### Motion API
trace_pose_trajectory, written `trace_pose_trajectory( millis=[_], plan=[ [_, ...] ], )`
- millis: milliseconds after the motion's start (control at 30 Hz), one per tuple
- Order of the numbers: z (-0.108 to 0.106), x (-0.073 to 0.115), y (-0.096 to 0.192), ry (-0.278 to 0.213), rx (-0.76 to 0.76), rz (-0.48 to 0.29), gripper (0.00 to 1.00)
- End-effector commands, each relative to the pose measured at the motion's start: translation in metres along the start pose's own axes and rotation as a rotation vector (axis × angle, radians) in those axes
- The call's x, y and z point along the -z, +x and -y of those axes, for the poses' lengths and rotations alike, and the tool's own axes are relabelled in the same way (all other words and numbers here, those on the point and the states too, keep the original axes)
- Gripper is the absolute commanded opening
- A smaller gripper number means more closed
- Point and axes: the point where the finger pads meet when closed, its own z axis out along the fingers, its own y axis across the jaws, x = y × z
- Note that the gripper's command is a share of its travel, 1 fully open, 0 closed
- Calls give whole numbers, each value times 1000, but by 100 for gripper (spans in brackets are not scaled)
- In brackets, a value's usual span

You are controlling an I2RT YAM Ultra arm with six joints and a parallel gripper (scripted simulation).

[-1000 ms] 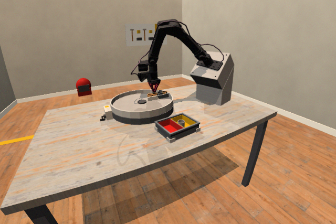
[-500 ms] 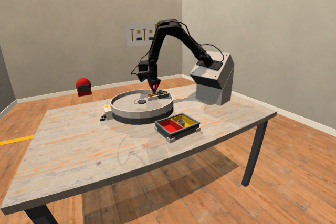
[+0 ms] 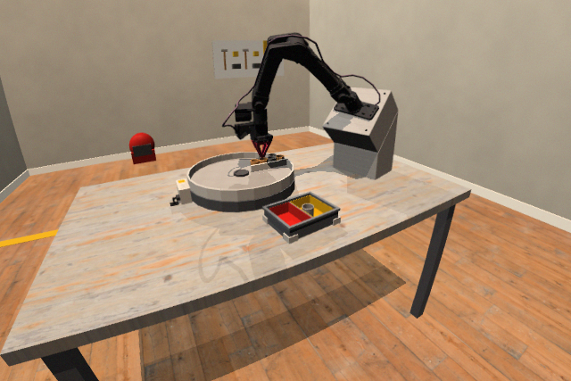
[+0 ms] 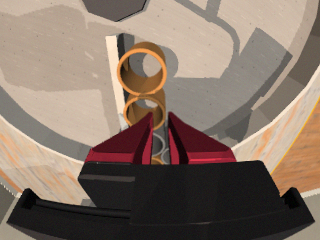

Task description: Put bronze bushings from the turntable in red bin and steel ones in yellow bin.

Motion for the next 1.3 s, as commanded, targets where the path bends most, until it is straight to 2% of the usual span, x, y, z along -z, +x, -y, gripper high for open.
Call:
trace_pose_trajectory(
  millis=[0,767,833,900,1100,1267],
  plan=[
    [1,8,-3,19,3,17,14],
    [1,8,-4,20,4,19,14],
    [0,6,-5,20,8,21,14],
    [0,-7,4,5,-6,-7,14],
    [2,-15,-2,11,1,6,14],
    [5,-12,-11,25,9,29,14]
  ],
)
